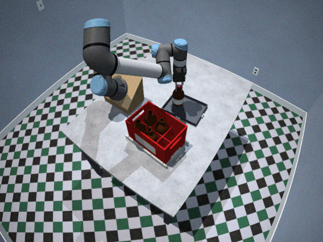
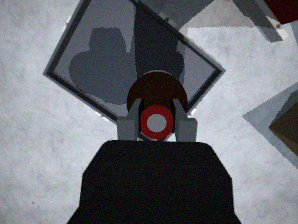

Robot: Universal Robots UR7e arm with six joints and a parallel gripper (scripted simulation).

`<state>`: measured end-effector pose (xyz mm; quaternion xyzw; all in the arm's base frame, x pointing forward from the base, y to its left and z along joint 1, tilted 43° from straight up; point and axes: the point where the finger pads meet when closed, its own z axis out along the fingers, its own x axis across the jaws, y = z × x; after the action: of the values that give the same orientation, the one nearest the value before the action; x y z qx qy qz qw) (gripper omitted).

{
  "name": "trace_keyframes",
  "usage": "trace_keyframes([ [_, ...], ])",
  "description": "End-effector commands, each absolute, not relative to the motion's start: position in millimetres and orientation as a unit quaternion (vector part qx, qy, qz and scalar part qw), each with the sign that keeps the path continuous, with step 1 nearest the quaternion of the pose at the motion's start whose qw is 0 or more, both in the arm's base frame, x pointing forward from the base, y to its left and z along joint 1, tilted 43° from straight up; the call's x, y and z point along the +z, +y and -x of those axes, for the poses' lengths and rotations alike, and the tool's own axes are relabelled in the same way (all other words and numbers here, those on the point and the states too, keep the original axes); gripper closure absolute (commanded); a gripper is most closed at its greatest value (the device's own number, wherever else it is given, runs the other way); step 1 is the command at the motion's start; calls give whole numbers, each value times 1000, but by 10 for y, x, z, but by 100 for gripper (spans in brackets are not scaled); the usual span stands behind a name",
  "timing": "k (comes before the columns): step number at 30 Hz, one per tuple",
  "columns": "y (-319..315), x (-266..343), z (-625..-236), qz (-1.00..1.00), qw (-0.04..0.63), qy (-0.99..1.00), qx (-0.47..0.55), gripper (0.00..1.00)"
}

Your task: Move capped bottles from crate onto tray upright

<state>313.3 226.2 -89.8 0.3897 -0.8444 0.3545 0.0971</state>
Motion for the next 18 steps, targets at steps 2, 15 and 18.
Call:
trace_keyframes([
  [2,2260,-903,-3137,-390,96,-845,354,100],
  [15,2226,-937,-3141,-390,96,-845,354,100],
  [18,2229,-934,-3141,-390,96,-845,354,100],
])
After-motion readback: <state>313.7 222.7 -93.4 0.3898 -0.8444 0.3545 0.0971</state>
